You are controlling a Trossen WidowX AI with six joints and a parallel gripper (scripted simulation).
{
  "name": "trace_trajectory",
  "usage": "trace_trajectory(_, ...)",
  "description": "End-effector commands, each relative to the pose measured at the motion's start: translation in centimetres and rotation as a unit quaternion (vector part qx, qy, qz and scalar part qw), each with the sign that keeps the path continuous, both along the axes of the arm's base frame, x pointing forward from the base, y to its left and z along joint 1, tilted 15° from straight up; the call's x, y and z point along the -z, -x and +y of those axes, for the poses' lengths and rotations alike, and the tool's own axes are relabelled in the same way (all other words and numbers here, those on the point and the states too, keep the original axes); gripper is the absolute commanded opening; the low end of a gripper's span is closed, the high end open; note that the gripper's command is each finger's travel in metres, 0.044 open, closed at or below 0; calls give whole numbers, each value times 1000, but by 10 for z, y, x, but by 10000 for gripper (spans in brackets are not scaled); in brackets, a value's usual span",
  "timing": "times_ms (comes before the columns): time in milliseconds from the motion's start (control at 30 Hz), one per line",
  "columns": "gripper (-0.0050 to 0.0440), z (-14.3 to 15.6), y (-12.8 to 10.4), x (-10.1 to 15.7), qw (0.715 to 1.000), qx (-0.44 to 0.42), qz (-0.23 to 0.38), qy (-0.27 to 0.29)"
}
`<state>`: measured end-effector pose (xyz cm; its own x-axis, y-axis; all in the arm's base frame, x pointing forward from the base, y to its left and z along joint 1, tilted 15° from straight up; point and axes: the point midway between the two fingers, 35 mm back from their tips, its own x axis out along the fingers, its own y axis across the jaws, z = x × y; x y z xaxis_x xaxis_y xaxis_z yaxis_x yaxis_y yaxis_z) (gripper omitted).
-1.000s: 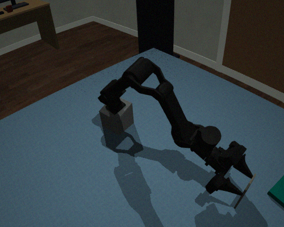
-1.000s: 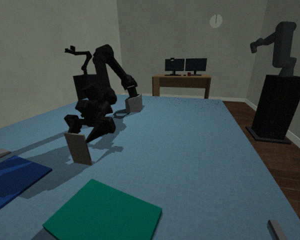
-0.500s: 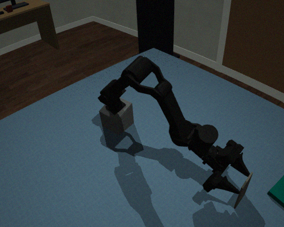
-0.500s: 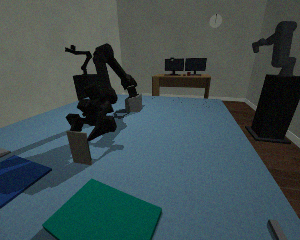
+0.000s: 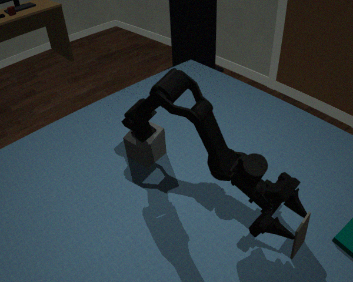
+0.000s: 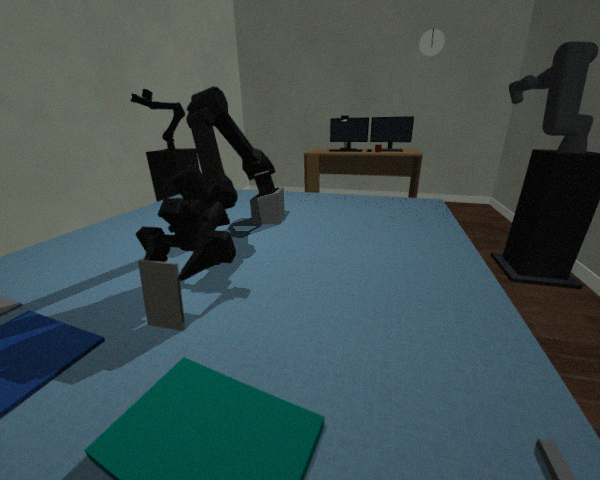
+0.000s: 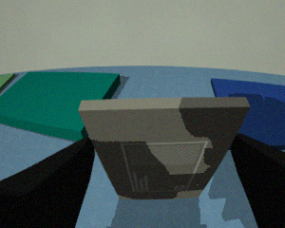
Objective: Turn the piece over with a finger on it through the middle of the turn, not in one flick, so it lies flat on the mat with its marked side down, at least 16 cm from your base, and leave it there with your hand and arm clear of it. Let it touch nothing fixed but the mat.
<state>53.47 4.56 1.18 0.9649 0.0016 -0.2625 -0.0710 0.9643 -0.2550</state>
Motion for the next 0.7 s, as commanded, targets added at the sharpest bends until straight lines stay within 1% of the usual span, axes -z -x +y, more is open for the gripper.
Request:
trace_trajectory(0,0,-1,5,4,1000,2,8,3)
trace_trajectory(100,0,-1,5,4,1000,2,8,3)
trace_trajectory(133,0,-1,1,3,1000,0,1,0)
trace_trajectory(400,0,-3,13,7,1000,3,8,3)
trace_trajectory(667,0,-3,13,7,1000,3,8,3)
